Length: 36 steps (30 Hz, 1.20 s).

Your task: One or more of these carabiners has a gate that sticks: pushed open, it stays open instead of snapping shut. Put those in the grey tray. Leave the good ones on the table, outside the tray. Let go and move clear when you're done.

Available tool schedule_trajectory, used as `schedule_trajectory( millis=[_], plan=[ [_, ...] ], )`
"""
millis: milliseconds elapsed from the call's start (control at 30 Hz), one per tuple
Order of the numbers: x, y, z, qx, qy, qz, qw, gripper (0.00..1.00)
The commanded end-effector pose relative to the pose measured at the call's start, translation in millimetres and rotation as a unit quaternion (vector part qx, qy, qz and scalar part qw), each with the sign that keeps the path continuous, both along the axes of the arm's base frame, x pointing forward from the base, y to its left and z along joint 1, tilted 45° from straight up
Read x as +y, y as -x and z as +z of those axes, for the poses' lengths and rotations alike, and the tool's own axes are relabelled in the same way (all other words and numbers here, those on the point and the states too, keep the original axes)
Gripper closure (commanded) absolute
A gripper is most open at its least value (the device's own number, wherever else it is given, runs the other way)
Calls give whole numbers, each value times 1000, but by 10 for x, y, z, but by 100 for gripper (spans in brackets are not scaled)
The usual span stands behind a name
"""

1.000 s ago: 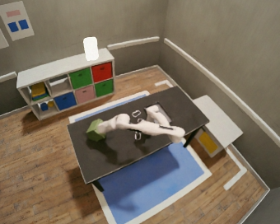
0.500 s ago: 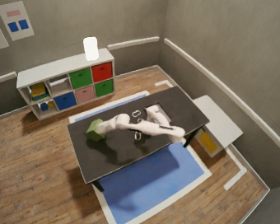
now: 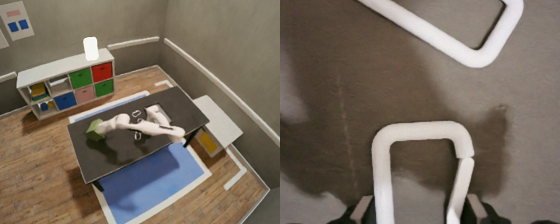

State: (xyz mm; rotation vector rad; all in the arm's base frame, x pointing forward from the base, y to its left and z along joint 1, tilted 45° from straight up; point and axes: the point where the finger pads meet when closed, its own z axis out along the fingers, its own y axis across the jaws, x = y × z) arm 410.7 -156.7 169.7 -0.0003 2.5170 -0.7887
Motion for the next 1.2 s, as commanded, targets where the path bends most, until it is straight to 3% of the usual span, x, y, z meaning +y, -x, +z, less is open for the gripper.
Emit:
schedule_trajectory(
  millis=[0, 133, 167, 1167],
  plan=[
    [1, -2, 4, 0, 0, 0, 1000, 45],
    [1, -2, 4, 0, 0, 0, 1000, 45],
    [1, -2, 4, 0, 0, 0, 1000, 0],
    [1, -2, 4, 0, 0, 0, 1000, 0]
  ],
)
